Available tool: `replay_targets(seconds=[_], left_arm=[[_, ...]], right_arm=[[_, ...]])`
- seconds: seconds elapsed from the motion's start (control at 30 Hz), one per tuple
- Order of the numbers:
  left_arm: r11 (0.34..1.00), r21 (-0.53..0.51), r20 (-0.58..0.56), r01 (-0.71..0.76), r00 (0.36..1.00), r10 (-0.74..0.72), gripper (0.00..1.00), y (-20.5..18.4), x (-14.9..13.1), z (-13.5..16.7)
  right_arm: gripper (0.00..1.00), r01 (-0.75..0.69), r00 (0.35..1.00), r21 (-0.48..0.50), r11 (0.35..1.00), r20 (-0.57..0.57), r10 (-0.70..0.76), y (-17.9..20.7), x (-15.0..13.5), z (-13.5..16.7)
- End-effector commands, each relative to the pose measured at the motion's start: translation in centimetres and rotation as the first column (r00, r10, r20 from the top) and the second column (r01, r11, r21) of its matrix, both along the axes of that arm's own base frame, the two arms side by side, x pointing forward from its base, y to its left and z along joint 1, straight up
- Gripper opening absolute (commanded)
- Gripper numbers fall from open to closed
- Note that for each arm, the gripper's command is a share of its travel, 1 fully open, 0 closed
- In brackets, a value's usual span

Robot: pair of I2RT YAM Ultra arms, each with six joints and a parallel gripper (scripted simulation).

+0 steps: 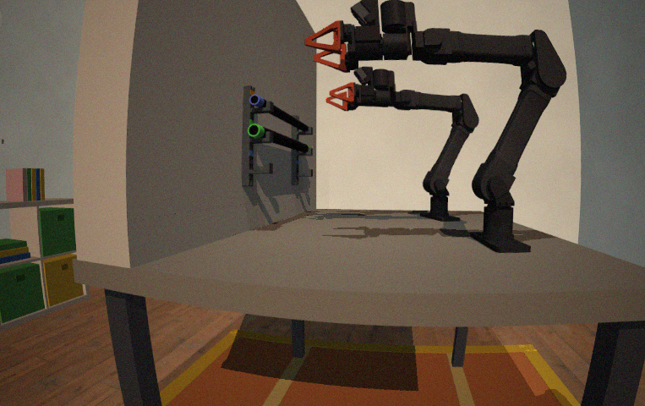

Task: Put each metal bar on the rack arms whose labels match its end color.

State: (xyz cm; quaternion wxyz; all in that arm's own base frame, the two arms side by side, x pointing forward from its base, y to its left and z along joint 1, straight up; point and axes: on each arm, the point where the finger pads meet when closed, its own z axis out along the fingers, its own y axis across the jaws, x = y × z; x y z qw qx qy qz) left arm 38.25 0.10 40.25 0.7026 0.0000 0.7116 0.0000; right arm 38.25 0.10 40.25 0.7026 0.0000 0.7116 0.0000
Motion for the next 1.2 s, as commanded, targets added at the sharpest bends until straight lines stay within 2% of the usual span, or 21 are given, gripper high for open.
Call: replay_targets(seconds=[0.0,0.53,1.17], left_arm=[[1.000,0.000,0.013,0.000,1.000,0.000,1.00,0.0,-0.1,0.5],[1.000,0.000,0.013,0.000,1.000,0.000,1.00,0.0,-0.1,0.5],[0.978,0.207,0.006,0.006,1.000,-0.007,1.00,-2.1,-0.4,-1.9]], right_arm=[[1.00,0.000,1.000,0.000,1.000,0.013,0.000,0.0,-0.1,0.5],[1.00,0.000,1.000,0.000,1.000,0.013,0.000,0.0,-0.1,0.5],[1.00,0.028,0.999,-0.206,0.978,-0.028,-0.035,-0.2,-1.0,-1.9]])
